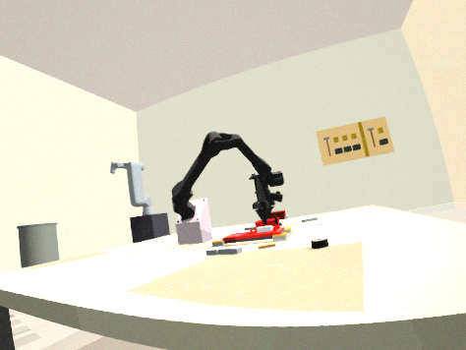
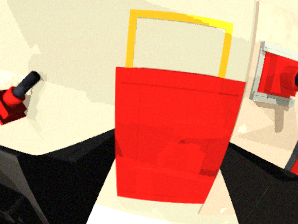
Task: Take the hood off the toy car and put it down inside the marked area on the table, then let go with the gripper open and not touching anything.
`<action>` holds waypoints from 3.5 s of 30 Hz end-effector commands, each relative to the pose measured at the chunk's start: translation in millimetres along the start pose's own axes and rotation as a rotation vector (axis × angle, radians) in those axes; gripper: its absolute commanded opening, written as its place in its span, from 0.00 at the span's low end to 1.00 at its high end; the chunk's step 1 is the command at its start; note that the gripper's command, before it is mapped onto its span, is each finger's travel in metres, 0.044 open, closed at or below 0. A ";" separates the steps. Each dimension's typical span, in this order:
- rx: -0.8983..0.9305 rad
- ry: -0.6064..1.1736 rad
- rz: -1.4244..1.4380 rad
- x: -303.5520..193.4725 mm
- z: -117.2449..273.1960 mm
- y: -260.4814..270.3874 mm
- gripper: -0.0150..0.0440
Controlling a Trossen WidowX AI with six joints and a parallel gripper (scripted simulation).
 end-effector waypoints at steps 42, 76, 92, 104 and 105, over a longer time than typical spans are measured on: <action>-0.005 0.000 0.008 -1.3 -21.4 -0.9 0.25; -0.005 0.003 0.003 -0.5 53.2 1.1 1.00; -0.005 0.003 0.003 -0.5 53.2 1.1 1.00; -0.005 0.003 0.003 -0.5 53.2 1.1 1.00; -0.005 0.003 0.003 -0.5 53.2 1.1 1.00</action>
Point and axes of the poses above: the point midway between the two fingers, 35 mm back from their tips, its own z axis back along the fingers, its own y axis across the jaws, x = y × z, the point moved 6 cm from there along z, back along the fingers, and after that the axes turned 8 degrees about -z, right-handed, at the moved point
